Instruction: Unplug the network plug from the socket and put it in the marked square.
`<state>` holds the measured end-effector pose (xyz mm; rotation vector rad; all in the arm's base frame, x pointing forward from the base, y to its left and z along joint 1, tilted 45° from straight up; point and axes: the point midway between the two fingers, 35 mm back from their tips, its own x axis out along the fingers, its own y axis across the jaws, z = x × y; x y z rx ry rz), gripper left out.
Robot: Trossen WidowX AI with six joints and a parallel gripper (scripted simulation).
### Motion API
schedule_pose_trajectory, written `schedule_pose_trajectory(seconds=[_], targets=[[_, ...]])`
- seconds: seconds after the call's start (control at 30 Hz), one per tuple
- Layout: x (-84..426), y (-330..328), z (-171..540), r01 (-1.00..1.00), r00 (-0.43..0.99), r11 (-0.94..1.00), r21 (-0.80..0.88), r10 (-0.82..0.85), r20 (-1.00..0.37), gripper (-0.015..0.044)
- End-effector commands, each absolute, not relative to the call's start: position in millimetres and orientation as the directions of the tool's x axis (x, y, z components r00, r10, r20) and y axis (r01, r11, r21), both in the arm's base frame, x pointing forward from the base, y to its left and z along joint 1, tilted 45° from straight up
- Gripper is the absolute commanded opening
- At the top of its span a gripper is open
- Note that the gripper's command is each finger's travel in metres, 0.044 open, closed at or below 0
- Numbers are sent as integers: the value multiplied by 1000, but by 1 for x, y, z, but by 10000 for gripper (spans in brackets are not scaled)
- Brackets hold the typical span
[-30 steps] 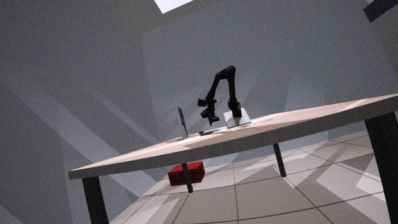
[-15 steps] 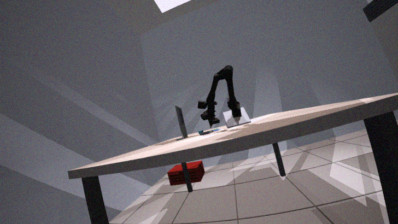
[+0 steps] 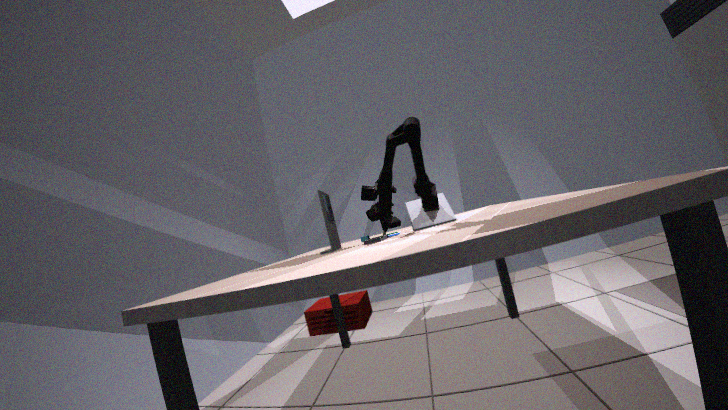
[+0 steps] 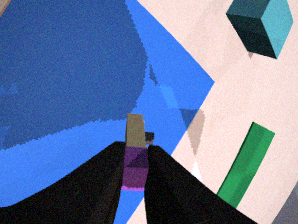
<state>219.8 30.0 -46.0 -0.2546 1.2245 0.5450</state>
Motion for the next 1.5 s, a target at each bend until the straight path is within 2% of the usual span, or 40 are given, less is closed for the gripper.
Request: schedule_pose_trajectory(seconds=[0.0,0.6,0.8,1.47], targets=[[217,33,-50,-523,229,847,101,254,-940,0],[217,37,-52,-524,230,845,105,259,-938,0],[217,37,-52,-524,230,845,105,259,-938,156],[215,33,-40,-523,230,846,103,257,-939,156]])
